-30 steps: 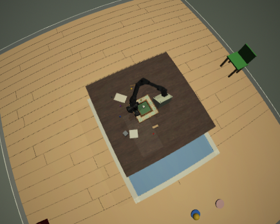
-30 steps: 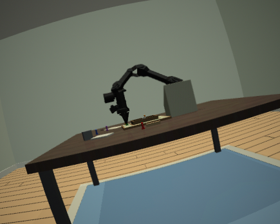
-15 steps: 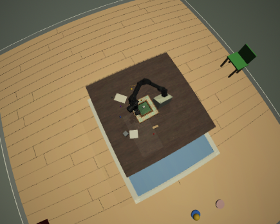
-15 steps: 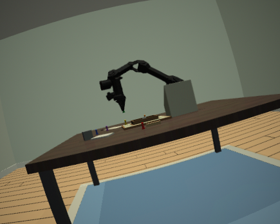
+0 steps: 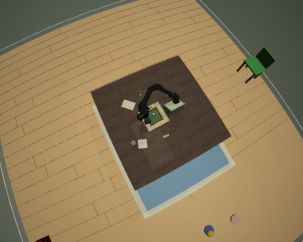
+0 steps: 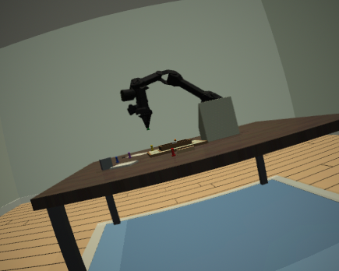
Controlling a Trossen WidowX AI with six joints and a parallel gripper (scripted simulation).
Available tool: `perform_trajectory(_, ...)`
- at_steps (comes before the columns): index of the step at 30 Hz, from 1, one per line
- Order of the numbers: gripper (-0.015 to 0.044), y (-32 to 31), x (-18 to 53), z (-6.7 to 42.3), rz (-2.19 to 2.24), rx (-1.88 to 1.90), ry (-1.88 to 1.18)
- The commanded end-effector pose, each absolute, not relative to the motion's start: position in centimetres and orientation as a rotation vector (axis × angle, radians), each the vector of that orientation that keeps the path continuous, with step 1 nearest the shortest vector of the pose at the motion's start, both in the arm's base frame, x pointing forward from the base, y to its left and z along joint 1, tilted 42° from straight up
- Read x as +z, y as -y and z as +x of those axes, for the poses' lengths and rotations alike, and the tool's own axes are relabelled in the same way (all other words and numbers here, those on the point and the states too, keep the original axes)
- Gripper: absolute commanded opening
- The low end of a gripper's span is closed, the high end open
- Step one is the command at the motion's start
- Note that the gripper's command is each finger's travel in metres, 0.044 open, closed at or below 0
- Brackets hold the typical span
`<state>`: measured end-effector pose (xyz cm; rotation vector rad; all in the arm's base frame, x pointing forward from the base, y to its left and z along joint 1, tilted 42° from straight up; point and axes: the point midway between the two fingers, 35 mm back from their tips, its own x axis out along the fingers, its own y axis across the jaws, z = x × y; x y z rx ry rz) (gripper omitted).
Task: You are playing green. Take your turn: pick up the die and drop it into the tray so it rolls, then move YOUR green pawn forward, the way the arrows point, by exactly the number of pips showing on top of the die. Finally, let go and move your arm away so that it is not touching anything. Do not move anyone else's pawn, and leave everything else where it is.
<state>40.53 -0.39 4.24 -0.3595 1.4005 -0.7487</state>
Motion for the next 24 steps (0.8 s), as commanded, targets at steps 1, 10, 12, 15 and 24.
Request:
perform_trajectory(1, 0.0, -1.3, -0.9, 39.1, -0.375, -0.747, -1.433)
perform_trajectory(10, 0.0, -3.4, -7.9, 36.4, -0.375, -0.747, -1.434)
perform_trajectory(12, 0.0, -3.4, -7.9, 36.4, -0.375, -0.747, -1.434)
perform_trajectory(15, 0.0, -3.4, -7.9, 36.4, -0.375, -0.747, -1.434)
perform_trajectory(24, 0.0, -1.1, -10.4, 36.3, -0.376, -0.748, -1.433)
